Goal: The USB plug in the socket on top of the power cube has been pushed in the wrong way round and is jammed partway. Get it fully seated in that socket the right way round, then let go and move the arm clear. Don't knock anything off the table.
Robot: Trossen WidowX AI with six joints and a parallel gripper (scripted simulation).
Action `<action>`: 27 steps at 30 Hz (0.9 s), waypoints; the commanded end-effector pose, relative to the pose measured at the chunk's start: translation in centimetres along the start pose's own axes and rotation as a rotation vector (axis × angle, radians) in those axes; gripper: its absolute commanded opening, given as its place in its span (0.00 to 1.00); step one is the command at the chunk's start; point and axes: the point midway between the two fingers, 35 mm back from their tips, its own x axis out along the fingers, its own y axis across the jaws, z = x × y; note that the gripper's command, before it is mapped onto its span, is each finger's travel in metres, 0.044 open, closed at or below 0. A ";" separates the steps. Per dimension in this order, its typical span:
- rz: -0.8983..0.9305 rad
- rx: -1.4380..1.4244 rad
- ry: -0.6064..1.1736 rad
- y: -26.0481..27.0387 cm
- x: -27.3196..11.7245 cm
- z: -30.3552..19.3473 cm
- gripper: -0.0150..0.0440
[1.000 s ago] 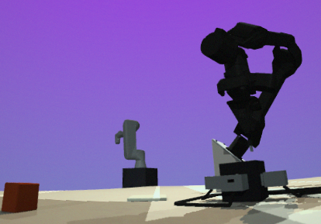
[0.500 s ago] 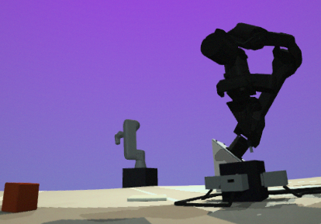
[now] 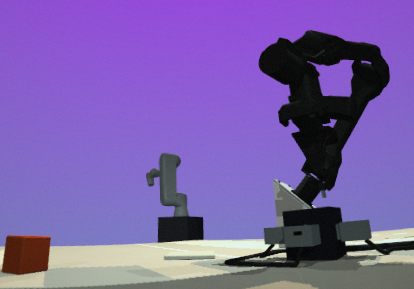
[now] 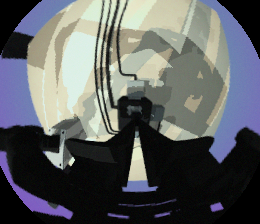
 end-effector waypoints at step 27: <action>0.005 0.032 0.005 0.1 0.5 -0.3 0.25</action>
